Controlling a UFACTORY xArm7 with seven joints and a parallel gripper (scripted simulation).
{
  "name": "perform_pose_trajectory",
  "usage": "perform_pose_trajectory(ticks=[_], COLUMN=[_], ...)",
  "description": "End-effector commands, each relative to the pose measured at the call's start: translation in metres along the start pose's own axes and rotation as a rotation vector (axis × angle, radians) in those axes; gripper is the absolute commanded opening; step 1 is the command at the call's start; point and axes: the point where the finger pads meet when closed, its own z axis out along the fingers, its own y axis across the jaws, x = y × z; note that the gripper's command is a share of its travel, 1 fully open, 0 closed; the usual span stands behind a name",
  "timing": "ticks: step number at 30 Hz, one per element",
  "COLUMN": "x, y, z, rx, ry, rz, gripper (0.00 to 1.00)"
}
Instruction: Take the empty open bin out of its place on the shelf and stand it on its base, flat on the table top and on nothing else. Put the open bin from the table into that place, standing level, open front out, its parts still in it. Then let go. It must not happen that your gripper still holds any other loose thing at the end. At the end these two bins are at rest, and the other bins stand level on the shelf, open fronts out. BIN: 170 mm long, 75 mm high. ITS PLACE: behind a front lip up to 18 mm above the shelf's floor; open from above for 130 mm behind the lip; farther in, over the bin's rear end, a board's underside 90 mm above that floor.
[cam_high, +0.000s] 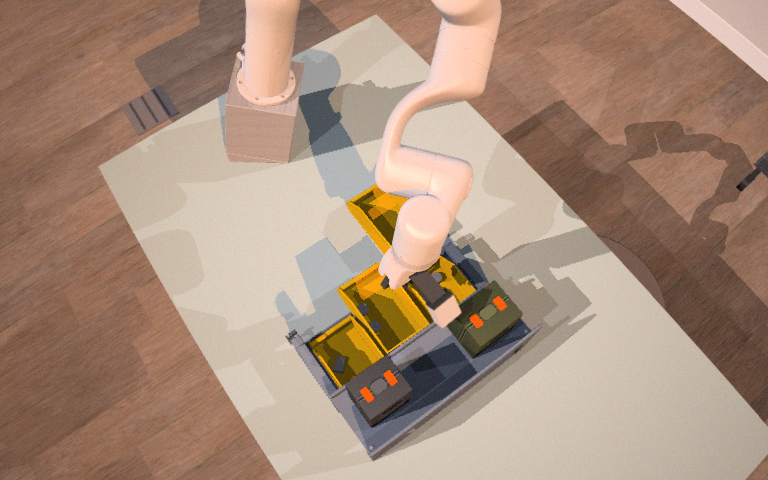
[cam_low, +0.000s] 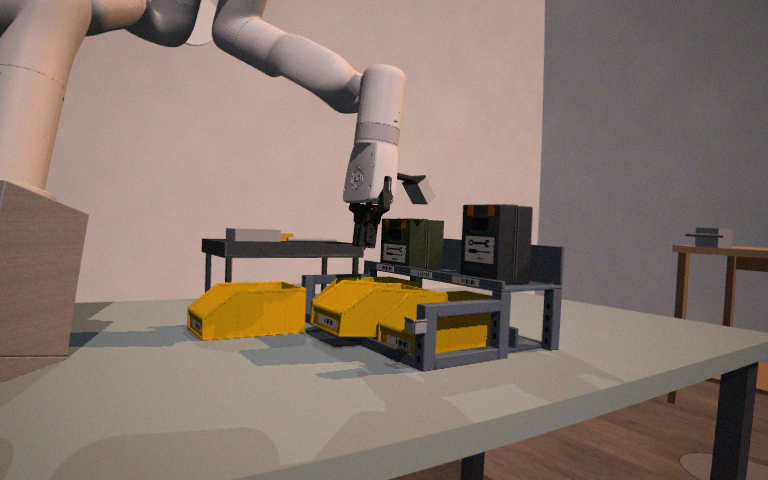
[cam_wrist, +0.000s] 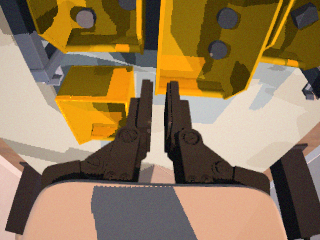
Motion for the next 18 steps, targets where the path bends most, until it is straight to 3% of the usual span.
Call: perform_pose_trajectory(ticks=[1, 18], x=[0.0009, 0.0003], y=[0.0007, 0.0007], z=[-0.0061, -0.0120], rx=[-0.001, -0.001], ry=[0.004, 0.004], rz=[0.001, 0.001], gripper=[0.10, 0.10])
